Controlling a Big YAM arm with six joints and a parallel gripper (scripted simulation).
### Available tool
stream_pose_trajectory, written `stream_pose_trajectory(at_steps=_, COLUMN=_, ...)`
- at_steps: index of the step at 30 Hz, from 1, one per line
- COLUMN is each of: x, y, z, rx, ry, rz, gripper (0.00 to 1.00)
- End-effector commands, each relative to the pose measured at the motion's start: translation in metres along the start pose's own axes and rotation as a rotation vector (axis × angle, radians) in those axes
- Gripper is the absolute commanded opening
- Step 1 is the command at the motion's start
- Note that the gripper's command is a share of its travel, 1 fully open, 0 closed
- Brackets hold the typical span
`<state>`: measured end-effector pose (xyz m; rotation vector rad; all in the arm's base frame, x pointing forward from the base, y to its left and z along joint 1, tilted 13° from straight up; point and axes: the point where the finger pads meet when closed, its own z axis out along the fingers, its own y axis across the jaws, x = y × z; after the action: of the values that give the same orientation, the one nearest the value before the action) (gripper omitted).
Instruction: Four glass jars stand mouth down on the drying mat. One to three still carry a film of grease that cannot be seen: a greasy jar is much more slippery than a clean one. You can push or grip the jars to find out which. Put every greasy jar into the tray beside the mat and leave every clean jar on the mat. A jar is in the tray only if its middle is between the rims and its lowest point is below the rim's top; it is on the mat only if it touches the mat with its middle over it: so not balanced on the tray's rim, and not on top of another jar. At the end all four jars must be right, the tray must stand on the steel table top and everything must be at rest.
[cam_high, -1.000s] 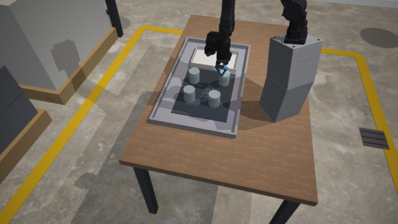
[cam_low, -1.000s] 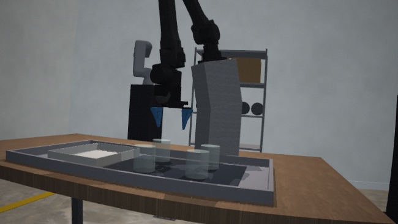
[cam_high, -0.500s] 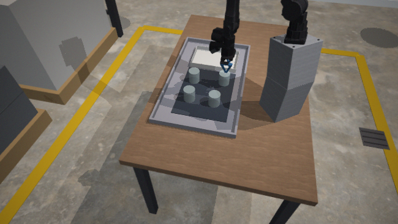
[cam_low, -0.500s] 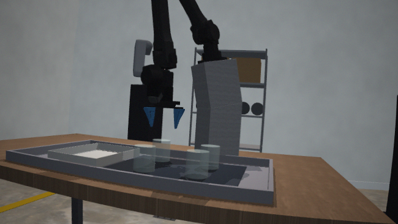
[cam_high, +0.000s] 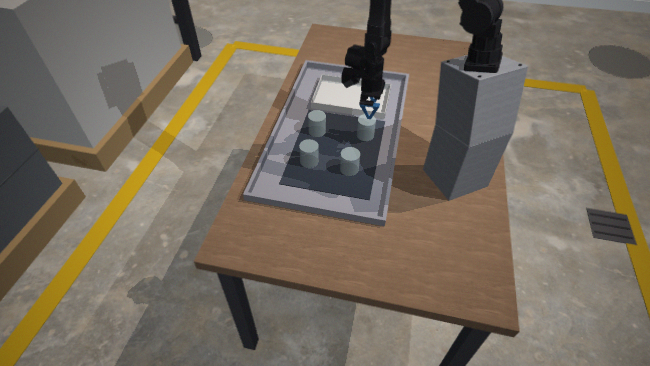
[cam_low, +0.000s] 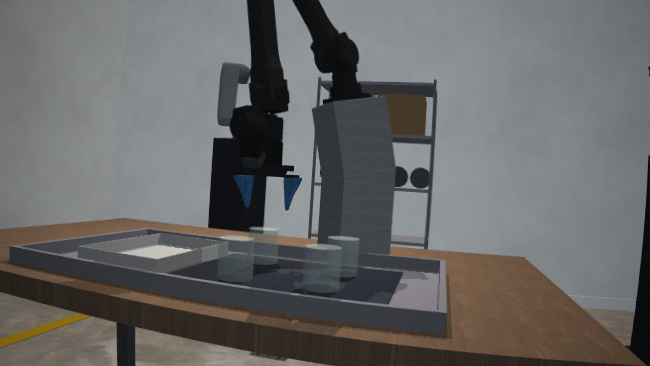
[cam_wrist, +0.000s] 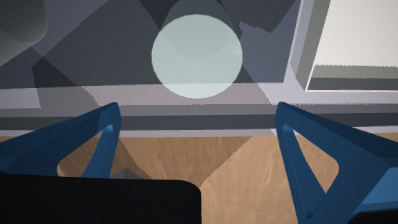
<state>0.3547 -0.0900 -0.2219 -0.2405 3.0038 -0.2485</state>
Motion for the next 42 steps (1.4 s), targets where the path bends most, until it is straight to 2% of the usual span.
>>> stream_pose_trajectory(at_steps=1, x=-0.010, y=-0.001, z=-0.008, rx=0.007, ry=-0.036, rz=-0.019, gripper=1.00)
stream_pose_trajectory(at_steps=7, x=-0.010, y=-0.001, z=-0.008, rx=0.007, ry=-0.036, rz=-0.019, gripper=1.00)
stream_pose_trajectory(at_steps=8, x=-0.016, y=0.000, z=-0.017, rx=0.007, ry=-0.036, rz=-0.019, gripper=1.00)
stream_pose_trajectory(at_steps=17, x=-0.016, y=0.000, z=-0.017, rx=0.007, ry=-0.036, rz=-0.019, gripper=1.00)
stream_pose_trajectory(at_steps=24, x=-0.017, y=0.000, z=0.026, rx=0.007, ry=-0.036, rz=-0.019, gripper=1.00)
stream_pose_trajectory(at_steps=42, x=-0.009, y=0.001, z=0.033, rx=0.007, ry=-0.036, rz=-0.019, gripper=1.00)
